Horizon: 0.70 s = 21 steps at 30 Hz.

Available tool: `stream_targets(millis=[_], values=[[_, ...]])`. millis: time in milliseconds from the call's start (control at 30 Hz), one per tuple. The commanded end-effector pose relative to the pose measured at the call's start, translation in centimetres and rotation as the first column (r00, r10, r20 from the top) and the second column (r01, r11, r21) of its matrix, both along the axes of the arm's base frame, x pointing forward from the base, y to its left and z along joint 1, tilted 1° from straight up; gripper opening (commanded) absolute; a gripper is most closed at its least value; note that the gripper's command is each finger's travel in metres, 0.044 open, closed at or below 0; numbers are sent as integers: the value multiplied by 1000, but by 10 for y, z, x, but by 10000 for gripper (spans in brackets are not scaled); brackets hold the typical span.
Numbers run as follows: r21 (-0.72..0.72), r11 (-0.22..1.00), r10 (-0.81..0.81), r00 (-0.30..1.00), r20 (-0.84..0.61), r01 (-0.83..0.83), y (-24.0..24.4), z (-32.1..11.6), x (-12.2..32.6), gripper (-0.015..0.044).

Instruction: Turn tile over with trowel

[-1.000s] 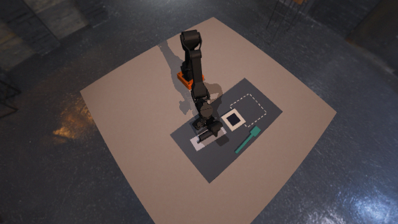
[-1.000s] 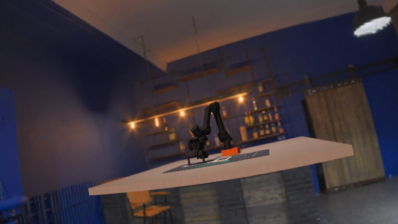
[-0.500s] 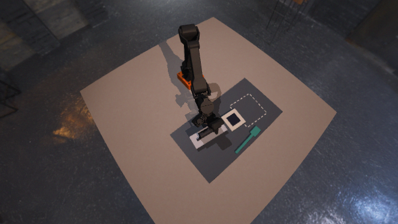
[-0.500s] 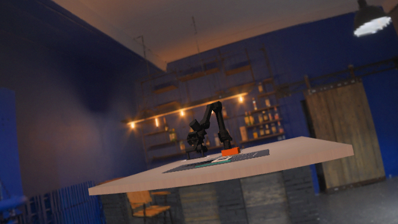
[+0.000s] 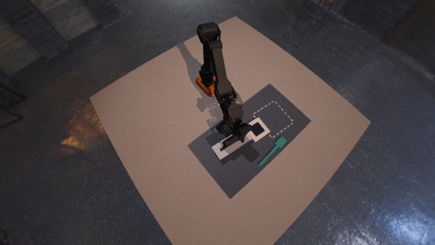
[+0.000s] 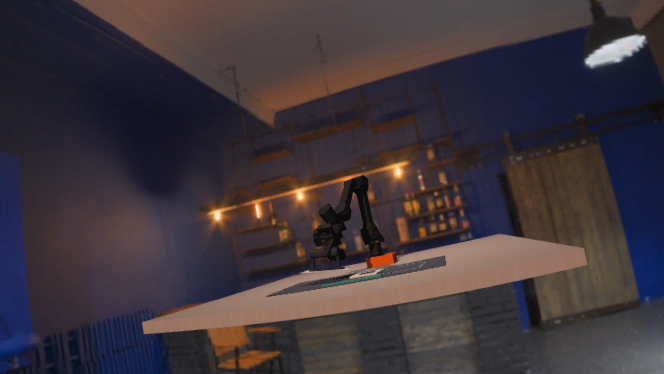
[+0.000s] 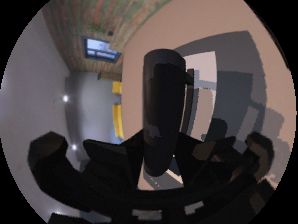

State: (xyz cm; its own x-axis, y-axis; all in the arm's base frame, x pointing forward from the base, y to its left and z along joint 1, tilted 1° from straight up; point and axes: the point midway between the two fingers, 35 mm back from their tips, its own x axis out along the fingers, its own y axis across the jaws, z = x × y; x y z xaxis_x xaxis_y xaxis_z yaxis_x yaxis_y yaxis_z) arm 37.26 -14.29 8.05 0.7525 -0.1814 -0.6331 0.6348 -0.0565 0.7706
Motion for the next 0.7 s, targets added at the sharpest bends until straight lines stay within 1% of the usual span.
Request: stream_targets(millis=[0,667], values=[[-21,1000,-5,1000,14,5,-2,4,1,0],[-21,1000,-5,1000,13,5,-2,-27,2,0]])
